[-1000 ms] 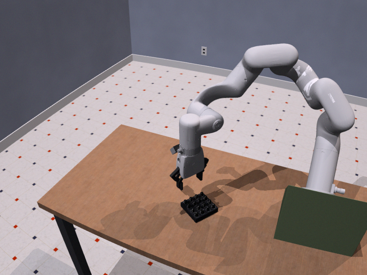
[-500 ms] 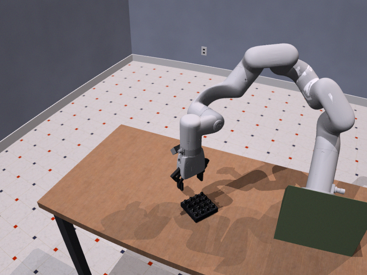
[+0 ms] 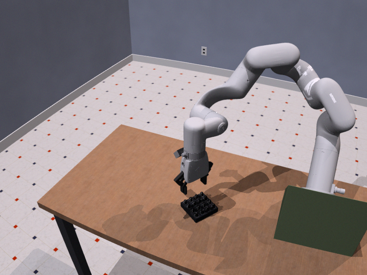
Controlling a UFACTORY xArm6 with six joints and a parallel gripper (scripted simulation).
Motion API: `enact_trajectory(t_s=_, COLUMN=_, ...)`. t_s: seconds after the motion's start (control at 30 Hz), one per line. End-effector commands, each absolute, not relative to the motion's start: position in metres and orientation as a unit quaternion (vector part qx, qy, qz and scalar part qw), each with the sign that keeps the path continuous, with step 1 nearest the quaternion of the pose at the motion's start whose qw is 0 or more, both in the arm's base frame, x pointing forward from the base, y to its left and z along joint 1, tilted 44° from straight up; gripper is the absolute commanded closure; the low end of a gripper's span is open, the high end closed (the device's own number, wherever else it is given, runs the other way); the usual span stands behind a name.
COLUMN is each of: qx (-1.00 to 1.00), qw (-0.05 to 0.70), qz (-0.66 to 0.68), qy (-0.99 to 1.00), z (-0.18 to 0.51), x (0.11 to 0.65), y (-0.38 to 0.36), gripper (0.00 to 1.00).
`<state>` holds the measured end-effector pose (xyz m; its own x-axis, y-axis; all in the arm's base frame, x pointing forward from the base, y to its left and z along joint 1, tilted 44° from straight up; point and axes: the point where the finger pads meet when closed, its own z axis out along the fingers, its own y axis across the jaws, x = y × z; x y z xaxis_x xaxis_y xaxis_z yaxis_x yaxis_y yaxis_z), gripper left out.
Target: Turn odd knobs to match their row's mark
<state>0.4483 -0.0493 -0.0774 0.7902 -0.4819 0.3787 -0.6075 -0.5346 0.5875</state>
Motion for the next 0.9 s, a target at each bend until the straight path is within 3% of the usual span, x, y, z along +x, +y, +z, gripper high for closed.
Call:
enact_trajectory(t_s=0.0, qx=0.872, qw=0.366, qz=0.087, qy=-0.312, z=-0.08, x=0.444, y=-0.044, gripper=0.0)
enact_trajectory(t_s=0.87, qx=0.872, qw=0.366, qz=0.087, qy=-0.312, z=-0.087, x=0.43, y=-0.035, gripper=0.0)
